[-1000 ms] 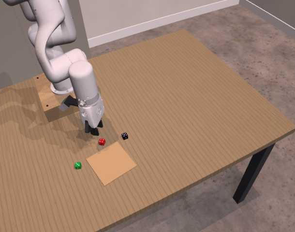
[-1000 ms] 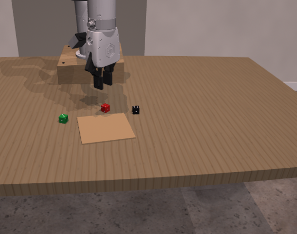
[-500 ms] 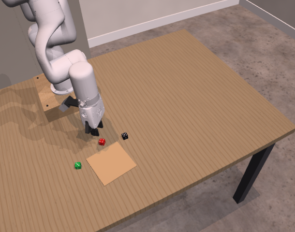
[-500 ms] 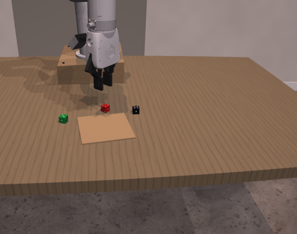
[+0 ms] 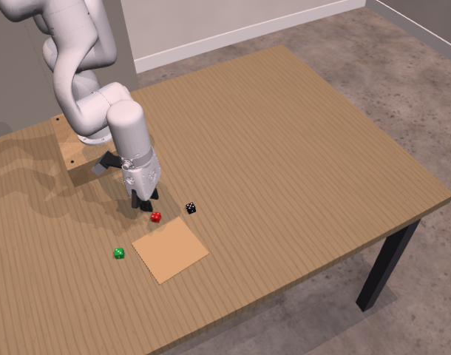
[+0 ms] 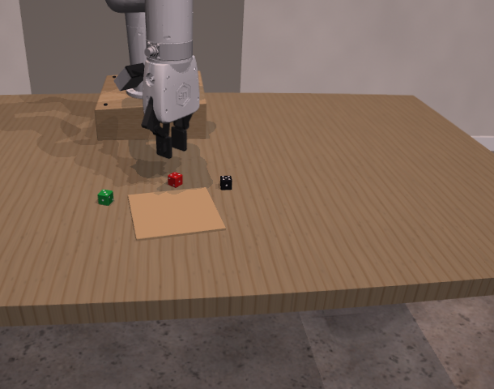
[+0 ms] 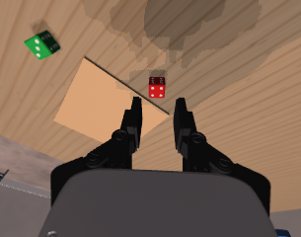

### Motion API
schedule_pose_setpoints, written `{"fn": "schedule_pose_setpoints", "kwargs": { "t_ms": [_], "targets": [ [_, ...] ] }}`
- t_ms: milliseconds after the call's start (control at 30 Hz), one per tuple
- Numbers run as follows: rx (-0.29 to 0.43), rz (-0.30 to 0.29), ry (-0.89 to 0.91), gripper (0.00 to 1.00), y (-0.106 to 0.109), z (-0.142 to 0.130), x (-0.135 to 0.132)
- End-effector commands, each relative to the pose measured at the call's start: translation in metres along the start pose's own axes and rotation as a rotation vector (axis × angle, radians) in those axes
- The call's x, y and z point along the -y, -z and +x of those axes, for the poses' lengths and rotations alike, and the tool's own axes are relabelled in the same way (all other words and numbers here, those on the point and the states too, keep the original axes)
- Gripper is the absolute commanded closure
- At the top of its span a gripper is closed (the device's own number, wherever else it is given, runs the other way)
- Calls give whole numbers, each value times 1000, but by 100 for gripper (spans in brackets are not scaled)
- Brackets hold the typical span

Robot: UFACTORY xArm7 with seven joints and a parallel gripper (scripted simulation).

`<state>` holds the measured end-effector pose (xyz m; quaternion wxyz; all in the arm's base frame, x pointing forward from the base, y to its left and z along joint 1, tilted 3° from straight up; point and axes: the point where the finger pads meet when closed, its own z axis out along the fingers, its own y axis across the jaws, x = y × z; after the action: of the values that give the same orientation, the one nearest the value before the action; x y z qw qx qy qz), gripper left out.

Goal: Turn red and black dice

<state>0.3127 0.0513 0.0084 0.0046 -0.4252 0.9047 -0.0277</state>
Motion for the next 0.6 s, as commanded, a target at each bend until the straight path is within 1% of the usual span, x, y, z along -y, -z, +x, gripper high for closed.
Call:
{"fn": "schedule_pose_setpoints", "kwargs": {
  "t_ms": [0, 67, 567],
  "targets": [
    [0, 5, 0, 64, -7, -1, 1],
    [0, 5, 0, 64, -7, -1, 1],
    [0, 5, 0, 64, -27, -2, 2]
  ]
}}
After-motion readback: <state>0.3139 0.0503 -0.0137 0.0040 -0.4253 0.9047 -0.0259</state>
